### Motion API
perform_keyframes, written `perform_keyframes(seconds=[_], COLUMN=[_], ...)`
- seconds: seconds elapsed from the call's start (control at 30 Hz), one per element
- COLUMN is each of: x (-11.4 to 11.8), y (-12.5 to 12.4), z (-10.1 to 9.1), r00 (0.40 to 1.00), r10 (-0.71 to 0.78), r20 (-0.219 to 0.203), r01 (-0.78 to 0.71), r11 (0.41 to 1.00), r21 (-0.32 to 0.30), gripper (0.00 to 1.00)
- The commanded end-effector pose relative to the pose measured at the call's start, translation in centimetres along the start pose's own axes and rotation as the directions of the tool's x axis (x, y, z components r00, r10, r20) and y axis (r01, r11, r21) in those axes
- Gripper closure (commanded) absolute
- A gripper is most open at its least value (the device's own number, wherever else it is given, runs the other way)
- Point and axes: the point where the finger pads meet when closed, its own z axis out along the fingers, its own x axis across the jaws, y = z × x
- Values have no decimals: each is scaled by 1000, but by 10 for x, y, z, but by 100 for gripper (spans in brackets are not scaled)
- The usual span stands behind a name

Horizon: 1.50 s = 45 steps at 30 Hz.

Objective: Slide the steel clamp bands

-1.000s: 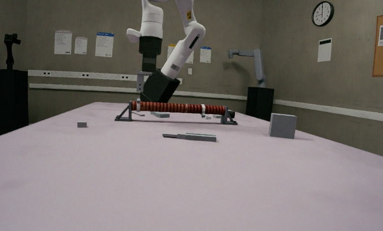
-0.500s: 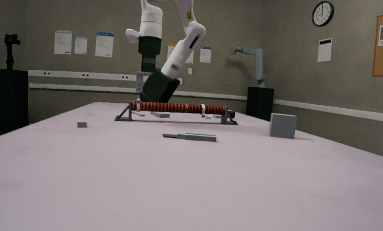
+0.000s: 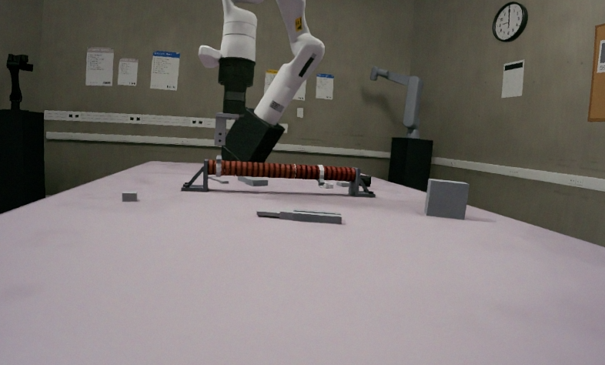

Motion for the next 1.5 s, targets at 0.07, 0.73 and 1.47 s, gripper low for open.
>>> perform_keyframes(seconds=[0.07, 0.73, 1.47], x=[0, 0, 0], y=[0, -1, -1], z=[-1, 3, 16], r00=[1000, 1000, 1000], r10=[0, 0, 0], r20=[1, 1, 1], r01=[0, 0, 0], r11=[1000, 1000, 1000], r21=[1, 1, 1], gripper=[0, 0, 0])
